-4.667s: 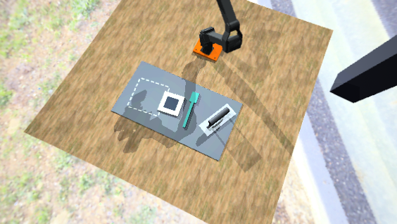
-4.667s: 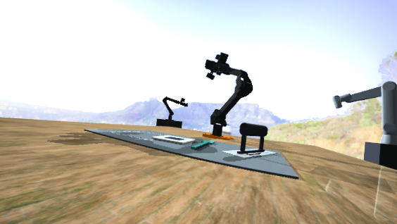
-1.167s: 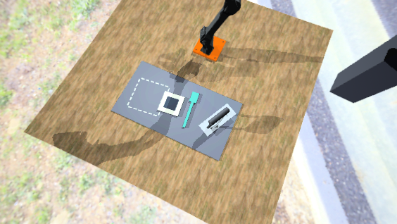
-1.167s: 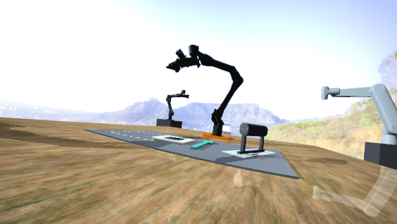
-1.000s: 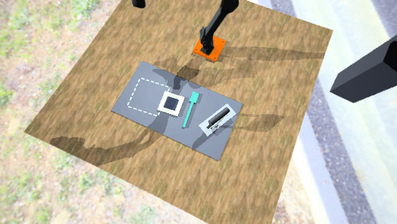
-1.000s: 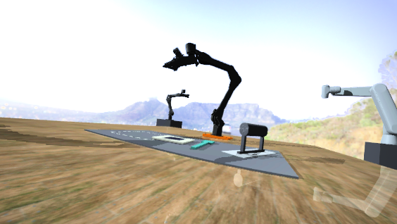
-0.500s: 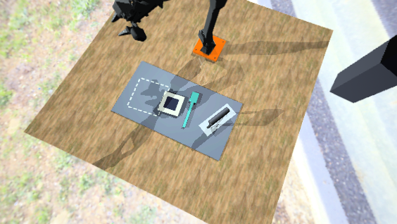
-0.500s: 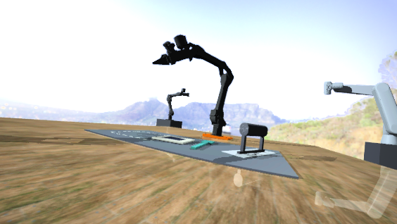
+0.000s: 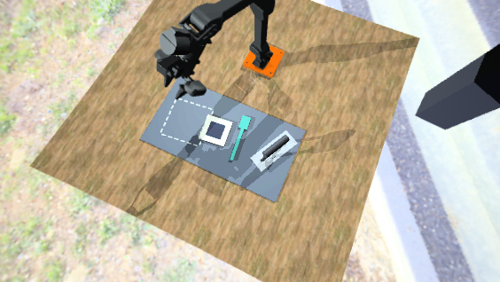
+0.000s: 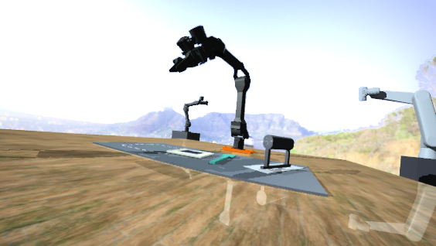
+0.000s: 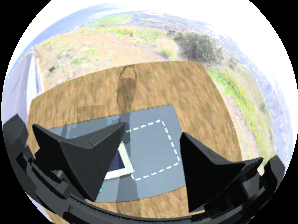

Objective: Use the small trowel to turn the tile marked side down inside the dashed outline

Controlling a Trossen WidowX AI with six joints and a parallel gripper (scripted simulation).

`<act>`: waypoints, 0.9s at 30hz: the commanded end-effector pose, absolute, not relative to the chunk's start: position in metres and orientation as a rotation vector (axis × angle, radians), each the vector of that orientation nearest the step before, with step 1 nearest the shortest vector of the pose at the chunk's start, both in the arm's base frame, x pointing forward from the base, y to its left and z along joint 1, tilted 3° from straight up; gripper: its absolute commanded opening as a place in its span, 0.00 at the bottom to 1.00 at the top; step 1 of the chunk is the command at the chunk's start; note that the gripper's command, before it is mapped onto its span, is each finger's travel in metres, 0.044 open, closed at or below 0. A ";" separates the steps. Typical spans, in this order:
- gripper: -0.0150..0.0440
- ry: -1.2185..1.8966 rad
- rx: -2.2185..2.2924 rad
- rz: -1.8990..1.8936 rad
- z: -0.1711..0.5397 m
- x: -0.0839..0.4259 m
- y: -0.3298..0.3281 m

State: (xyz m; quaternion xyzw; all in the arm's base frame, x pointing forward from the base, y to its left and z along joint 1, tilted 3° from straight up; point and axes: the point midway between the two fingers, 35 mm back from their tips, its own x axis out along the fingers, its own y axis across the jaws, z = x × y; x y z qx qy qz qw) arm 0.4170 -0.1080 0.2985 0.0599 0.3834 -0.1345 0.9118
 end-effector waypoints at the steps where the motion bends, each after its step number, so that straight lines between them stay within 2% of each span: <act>1: 0.71 0.892 0.196 -0.203 0.273 0.436 -0.055; 12: 0.71 1.193 0.316 -0.103 0.215 0.439 0.102; 23: 0.71 1.531 0.333 -0.212 0.151 0.370 0.248; 27: 0.71 1.568 0.322 -0.240 0.143 0.357 0.264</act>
